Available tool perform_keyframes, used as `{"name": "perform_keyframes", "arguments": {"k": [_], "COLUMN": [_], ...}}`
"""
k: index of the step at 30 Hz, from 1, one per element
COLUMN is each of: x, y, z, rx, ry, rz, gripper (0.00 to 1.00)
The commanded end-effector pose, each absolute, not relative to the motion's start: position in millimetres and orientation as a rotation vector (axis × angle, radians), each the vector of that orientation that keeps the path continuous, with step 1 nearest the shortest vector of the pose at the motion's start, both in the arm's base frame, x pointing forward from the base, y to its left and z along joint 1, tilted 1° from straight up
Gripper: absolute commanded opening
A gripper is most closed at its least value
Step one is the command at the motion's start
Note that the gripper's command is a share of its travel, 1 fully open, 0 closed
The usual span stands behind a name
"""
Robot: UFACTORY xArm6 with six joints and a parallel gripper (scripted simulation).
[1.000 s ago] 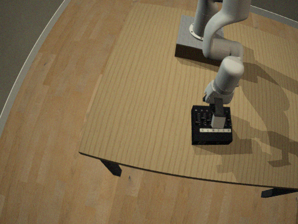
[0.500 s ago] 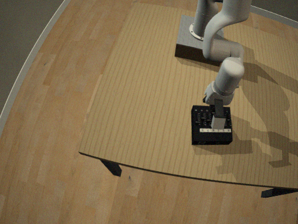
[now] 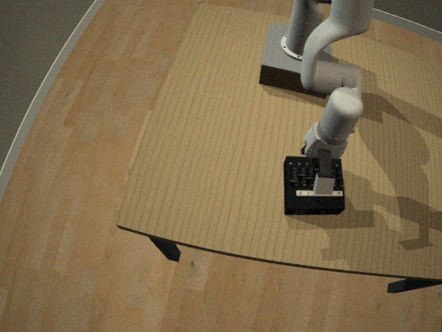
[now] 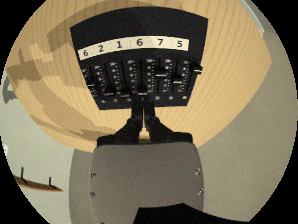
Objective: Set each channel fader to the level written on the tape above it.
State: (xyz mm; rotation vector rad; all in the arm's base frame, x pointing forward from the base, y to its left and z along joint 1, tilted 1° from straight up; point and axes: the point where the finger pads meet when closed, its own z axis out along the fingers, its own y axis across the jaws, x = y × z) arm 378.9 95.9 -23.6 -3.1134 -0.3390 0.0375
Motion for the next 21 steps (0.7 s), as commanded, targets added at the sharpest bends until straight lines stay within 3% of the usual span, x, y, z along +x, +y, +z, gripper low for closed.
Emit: {"name": "perform_keyframes", "arguments": {"k": [1,21], "x": [383.4,393.8], "y": [96.9,99.2], "z": [-22.3,-22.5], "rx": [-3.113,-3.113], "ry": [-0.339,-0.339], "rz": [0.03,0.03], "gripper": [0.0,0.0]}}
